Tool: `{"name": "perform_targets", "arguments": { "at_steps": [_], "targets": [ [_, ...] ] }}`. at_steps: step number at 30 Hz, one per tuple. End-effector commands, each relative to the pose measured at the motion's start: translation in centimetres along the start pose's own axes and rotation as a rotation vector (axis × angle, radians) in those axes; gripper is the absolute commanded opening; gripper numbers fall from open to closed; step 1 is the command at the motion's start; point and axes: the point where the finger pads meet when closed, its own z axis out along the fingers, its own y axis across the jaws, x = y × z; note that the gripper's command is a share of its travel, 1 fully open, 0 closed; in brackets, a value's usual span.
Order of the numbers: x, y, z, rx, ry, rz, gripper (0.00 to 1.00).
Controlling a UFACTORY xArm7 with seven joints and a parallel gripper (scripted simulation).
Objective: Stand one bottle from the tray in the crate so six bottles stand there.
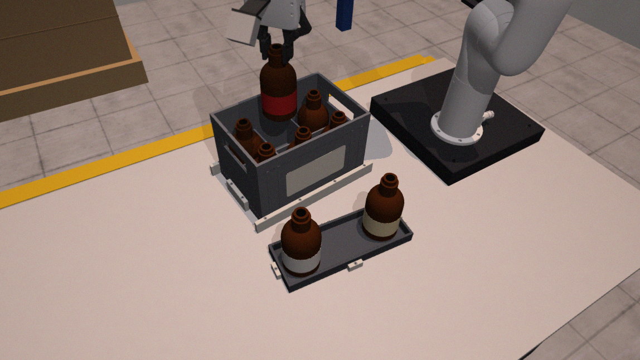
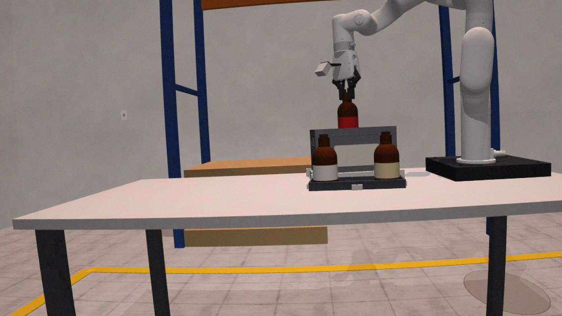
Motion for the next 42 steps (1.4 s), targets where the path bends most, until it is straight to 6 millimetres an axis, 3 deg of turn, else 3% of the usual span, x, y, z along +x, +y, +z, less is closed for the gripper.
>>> {"name": "perform_targets", "arguments": {
  "at_steps": [1,42],
  "targets": [
    [0.1,0.1,-0.2,-0.004,0.002,0.0,0.0],
    [0.1,0.1,3.1,-0.004,0.002,0.0,0.0]
  ]
}}
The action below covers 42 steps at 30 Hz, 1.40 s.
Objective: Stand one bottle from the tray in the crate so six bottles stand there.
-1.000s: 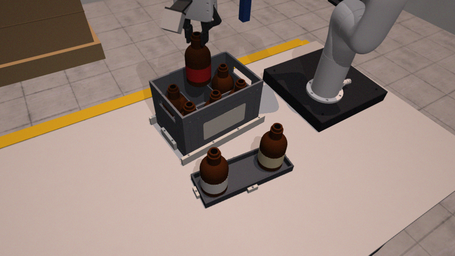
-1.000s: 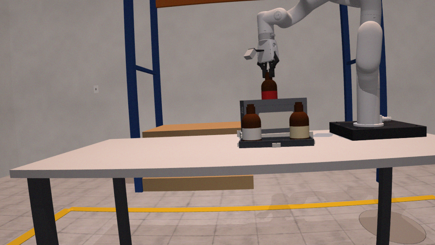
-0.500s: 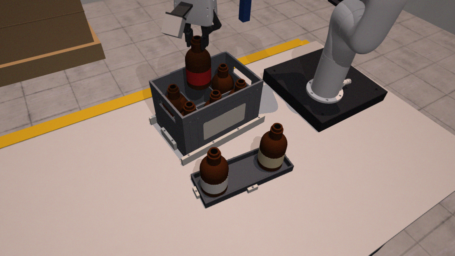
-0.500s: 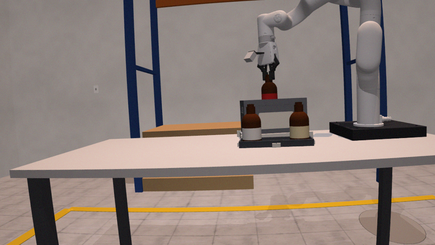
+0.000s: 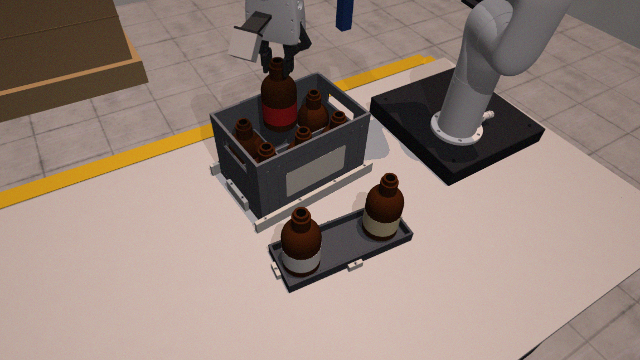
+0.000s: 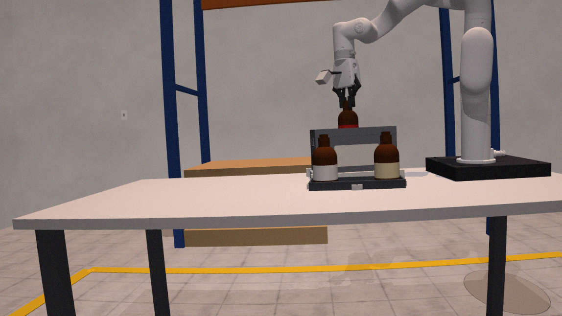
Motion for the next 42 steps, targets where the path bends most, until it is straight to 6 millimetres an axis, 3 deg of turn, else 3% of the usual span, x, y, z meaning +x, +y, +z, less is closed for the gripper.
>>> {"name": "perform_targets", "arguments": {
  "at_steps": [1,42],
  "targets": [
    [0.06,0.12,0.19,-0.005,0.002,0.0,0.0],
    [0.07,0.12,0.98,-0.005,0.002,0.0,0.0]
  ]
}}
